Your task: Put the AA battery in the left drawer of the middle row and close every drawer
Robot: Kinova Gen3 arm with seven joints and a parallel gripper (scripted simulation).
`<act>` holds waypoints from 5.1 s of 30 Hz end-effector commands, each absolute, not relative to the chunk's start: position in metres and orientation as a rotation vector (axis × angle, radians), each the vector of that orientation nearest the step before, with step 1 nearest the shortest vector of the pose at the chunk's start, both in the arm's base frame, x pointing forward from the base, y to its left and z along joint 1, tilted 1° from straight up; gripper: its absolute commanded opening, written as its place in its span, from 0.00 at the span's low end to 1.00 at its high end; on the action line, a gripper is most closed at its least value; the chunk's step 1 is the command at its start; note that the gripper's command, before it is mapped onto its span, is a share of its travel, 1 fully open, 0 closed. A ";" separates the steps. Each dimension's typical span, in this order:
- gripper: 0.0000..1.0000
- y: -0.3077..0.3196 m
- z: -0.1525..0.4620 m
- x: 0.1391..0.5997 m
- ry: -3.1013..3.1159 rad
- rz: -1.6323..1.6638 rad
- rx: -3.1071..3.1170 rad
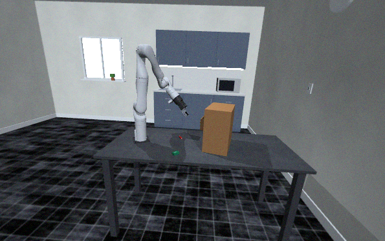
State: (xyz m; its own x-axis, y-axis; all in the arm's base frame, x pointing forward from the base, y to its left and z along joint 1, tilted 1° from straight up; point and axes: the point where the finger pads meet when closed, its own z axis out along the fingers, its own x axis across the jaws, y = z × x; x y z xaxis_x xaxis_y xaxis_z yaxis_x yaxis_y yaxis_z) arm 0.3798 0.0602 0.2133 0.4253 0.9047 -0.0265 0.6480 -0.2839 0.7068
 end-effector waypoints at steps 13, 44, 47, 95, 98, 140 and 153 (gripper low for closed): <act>0.67 0.061 0.225 0.379 1.337 0.472 2.112; 0.67 0.061 0.241 0.368 1.424 0.347 2.262; 0.67 0.062 0.242 0.367 1.436 0.334 2.279; 0.67 0.075 0.270 0.348 1.617 0.097 2.536; 0.67 0.075 0.271 0.347 1.627 0.080 2.552; 0.67 0.077 0.281 0.342 1.676 -0.008 2.635; 0.67 0.077 0.282 0.341 1.677 -0.009 2.636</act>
State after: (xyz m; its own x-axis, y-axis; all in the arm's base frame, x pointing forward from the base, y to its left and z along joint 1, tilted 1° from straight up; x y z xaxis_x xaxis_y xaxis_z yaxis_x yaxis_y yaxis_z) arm 0.3413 0.0772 0.2805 0.4255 0.9048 -0.0173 0.9049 -0.4253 0.0156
